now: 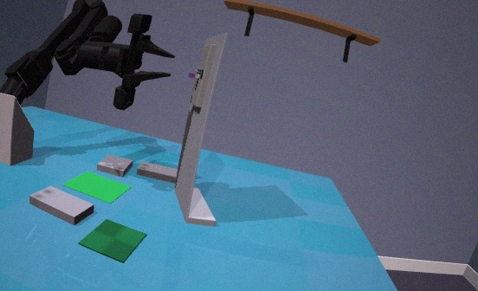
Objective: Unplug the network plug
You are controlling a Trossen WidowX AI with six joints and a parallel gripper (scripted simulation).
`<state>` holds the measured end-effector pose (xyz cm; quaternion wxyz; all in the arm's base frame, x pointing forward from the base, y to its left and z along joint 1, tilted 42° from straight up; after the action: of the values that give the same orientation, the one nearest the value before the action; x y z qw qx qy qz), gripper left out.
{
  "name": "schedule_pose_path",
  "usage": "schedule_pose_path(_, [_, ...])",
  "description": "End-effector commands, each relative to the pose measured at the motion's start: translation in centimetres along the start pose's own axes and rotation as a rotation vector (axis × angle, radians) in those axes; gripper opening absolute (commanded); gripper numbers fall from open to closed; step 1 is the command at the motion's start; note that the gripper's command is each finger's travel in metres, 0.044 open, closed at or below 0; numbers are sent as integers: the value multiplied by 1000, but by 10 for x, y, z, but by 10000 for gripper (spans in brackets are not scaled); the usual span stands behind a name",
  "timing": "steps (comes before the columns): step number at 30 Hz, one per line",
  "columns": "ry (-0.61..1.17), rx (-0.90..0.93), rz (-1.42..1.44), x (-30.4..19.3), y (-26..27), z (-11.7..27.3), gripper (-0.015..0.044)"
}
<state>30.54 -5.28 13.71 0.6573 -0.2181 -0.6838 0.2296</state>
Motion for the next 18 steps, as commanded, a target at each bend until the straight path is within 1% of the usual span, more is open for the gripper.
schedule_pose_path(1, [-2, 12, 54, -10, 6, 8, 156])
schedule_pose_path(6, [-4, 12, 65, -11, 7, 9, 156])
schedule_pose_path(18, [-16, 7, 89, -7, 7, -10, 156])
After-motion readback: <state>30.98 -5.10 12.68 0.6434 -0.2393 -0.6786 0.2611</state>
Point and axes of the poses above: the point midway between the two fingers, 35 mm back from their tips, its own z axis back along the fingers, its own y axis across the jaws, x = y × z, the point moved 5 cm from there along z, back along the fingers, and after that the axes turned 3 degrees about -z, right-handed, at the moved point
